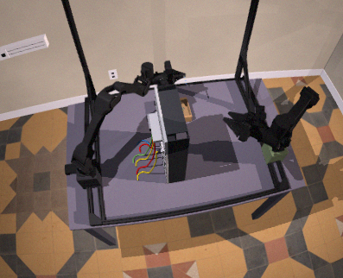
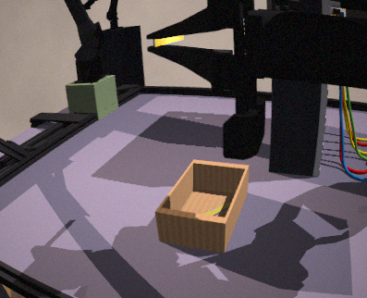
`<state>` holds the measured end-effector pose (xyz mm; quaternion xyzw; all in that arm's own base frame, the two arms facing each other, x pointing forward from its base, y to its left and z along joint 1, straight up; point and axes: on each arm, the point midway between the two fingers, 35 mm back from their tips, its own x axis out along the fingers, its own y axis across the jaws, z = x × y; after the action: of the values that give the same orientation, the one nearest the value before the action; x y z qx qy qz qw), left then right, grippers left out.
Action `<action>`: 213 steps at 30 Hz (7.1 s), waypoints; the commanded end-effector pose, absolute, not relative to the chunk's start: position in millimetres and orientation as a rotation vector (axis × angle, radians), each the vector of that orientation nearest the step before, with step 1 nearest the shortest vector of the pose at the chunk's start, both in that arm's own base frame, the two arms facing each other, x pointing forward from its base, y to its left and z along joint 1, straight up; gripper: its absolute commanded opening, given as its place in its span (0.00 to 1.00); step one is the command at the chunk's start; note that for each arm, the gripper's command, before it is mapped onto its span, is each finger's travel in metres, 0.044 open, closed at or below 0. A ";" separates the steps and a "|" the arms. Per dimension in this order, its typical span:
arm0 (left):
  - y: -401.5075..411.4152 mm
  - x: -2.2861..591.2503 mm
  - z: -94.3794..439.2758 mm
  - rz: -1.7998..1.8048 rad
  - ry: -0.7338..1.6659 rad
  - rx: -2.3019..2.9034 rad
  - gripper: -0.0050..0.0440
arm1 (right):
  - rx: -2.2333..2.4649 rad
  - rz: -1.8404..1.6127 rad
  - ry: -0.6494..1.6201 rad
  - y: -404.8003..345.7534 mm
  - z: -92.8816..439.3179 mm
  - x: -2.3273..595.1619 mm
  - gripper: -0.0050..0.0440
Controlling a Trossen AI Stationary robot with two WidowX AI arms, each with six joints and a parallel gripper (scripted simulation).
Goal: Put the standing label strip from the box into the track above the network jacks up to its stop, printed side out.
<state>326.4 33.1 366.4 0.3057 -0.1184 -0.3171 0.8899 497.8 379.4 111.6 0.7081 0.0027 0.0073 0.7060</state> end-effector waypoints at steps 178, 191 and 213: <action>39.5 157.4 383.3 0.000 -0.001 0.005 1.00 | 1.583 -0.051 0.071 204.2 171.4 297.6 0.00; 39.5 157.4 383.3 0.000 -0.001 0.005 1.00 | 1.583 -0.051 0.071 204.2 171.4 297.6 0.00; 39.5 157.4 383.3 0.000 -0.001 0.005 1.00 | 1.583 -0.049 0.072 203.6 172.8 295.6 0.00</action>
<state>157.5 39.7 381.4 0.0003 -0.0004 0.0004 1.0000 295.7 203.1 167.3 0.7055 0.0357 -0.0258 0.7073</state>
